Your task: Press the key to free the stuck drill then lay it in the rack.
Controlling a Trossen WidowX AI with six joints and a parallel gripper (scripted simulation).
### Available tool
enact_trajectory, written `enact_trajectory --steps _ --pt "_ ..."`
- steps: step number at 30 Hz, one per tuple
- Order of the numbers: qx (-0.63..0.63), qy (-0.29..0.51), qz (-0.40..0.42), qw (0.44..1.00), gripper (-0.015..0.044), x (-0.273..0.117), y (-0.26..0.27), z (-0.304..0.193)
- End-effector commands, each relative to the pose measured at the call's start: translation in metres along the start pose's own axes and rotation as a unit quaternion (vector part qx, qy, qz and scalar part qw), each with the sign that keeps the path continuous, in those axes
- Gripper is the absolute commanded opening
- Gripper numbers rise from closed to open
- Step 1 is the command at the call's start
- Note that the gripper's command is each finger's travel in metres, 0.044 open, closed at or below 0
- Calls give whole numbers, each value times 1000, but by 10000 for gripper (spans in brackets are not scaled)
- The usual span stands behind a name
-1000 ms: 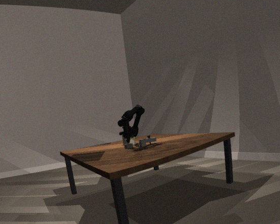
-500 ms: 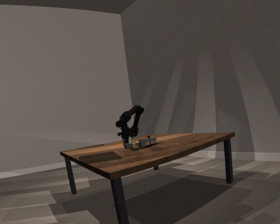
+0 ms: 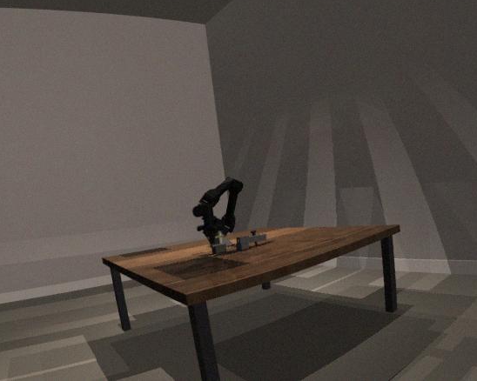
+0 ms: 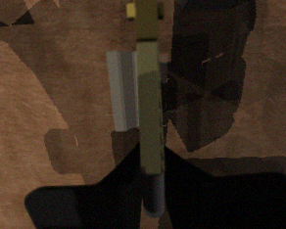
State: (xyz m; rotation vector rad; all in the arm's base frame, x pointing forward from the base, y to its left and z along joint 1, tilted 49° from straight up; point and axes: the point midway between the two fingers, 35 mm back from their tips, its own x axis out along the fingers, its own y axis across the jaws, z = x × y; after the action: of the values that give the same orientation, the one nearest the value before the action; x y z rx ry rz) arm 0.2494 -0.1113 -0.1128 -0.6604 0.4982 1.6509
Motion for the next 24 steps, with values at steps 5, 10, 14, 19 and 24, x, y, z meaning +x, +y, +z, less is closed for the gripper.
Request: enact_trajectory --steps 5,10,14,19,24 --pt "0 2 0 1000 0 -3 12 -6" --pt "0 2 0 1000 0 9 11 -6" --pt "0 2 0 1000 0 17 11 -6" --pt "0 2 0 1000 0 23 11 -6" --pt "0 2 0 1000 0 27 11 -6"
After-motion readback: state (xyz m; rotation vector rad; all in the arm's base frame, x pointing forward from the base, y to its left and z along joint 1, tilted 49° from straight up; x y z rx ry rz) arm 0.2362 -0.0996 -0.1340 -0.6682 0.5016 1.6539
